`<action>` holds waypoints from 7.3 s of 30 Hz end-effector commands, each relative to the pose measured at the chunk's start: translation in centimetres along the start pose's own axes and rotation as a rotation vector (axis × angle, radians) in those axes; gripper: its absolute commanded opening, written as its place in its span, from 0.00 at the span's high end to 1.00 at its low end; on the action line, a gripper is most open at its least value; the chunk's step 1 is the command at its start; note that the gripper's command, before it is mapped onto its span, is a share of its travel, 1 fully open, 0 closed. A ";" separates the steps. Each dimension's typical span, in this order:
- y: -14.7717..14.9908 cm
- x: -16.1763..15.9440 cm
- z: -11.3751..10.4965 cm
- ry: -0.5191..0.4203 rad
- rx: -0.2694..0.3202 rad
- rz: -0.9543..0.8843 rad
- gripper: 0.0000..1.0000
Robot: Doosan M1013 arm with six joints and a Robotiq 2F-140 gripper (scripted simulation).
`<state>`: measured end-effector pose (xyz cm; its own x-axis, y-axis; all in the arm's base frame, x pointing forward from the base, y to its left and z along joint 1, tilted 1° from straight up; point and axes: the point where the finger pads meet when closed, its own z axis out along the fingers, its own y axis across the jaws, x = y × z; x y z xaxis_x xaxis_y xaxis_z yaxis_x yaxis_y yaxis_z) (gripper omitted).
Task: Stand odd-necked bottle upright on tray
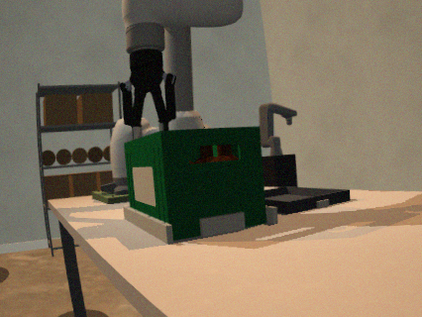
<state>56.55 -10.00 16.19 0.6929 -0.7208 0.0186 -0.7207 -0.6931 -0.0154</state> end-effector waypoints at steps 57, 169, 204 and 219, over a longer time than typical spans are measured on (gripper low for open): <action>0.0 0.0 0.0 0.000 0.000 0.000 1.00; 0.0 0.0 -8.5 0.000 0.000 0.000 0.62; 0.0 0.0 -8.6 0.000 0.000 0.000 1.00; -5.9 5.7 -8.6 0.000 0.000 0.000 1.00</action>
<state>61.91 -10.01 24.93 0.6930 -0.7207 0.0197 -0.7205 -0.6933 -0.0168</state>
